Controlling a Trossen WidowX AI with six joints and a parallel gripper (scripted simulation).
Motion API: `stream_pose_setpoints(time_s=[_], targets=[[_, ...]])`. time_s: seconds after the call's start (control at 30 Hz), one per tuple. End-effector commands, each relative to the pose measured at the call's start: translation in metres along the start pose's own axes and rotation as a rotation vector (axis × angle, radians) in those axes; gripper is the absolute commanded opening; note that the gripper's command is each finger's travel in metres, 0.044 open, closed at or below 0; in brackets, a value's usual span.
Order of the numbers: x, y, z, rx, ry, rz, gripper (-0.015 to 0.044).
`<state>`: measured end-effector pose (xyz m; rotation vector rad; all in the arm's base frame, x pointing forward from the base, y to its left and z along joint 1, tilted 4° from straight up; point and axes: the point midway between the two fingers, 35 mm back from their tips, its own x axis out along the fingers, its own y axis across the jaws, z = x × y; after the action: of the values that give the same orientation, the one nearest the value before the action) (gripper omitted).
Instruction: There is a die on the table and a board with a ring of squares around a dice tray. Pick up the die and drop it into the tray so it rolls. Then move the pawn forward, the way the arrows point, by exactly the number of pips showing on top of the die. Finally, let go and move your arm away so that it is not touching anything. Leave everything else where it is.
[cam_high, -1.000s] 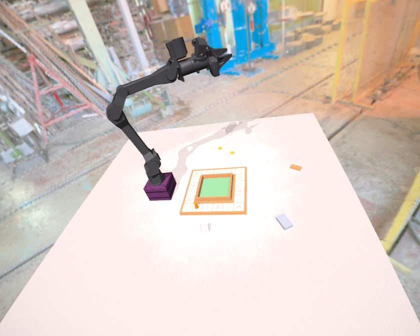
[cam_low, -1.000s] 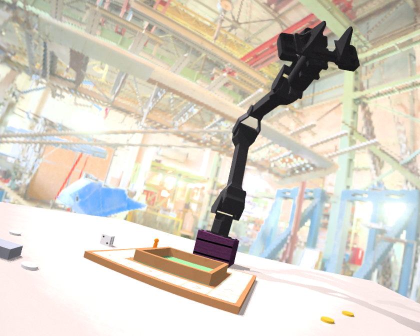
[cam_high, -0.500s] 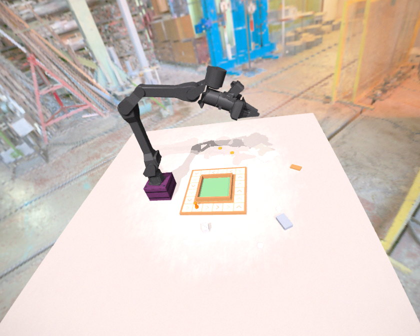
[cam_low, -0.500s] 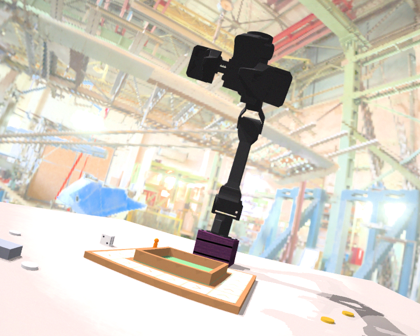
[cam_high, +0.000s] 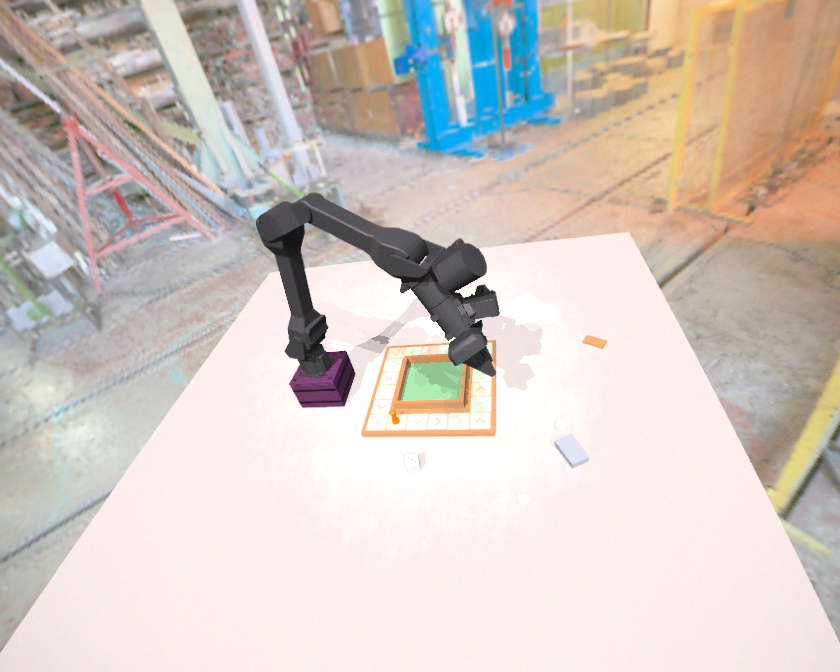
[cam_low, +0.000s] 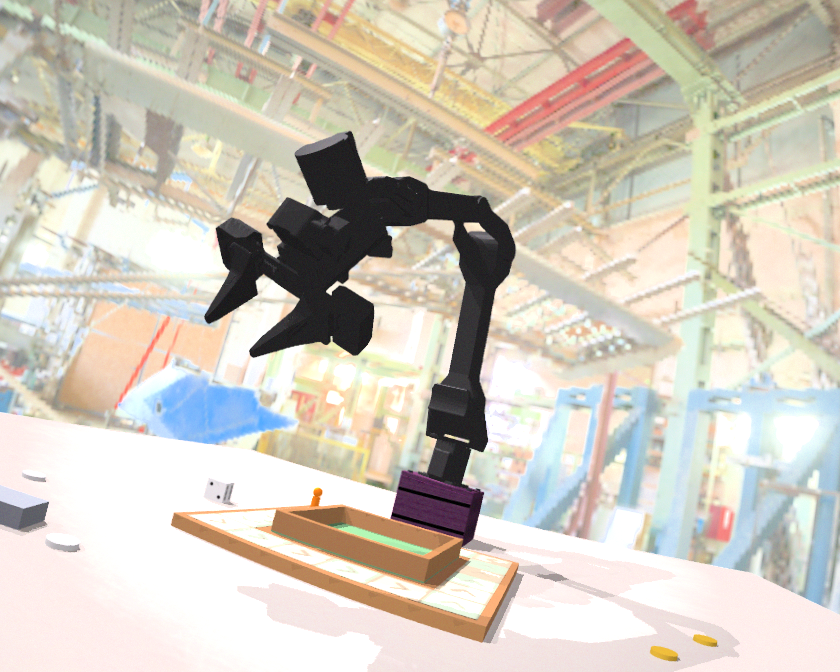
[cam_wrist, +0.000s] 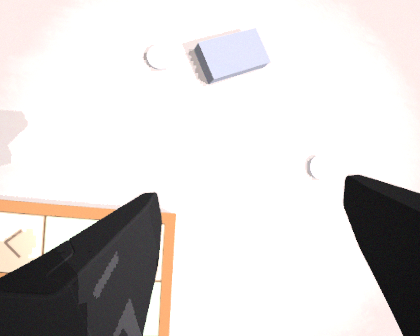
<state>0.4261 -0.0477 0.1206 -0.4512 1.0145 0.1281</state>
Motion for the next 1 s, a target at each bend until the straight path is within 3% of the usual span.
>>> stream_pose_setpoints(time_s=[0.0, 0.37, 0.97], targets=[[0.022, -0.020, -0.060, 0.011, 0.154, 0.061, 0.0275], [0.046, -0.033, -0.209, 0.000, 0.454, 0.358, 0.0275], [0.060, -0.020, -0.216, 0.001, 0.457, 0.365, 0.0275]])
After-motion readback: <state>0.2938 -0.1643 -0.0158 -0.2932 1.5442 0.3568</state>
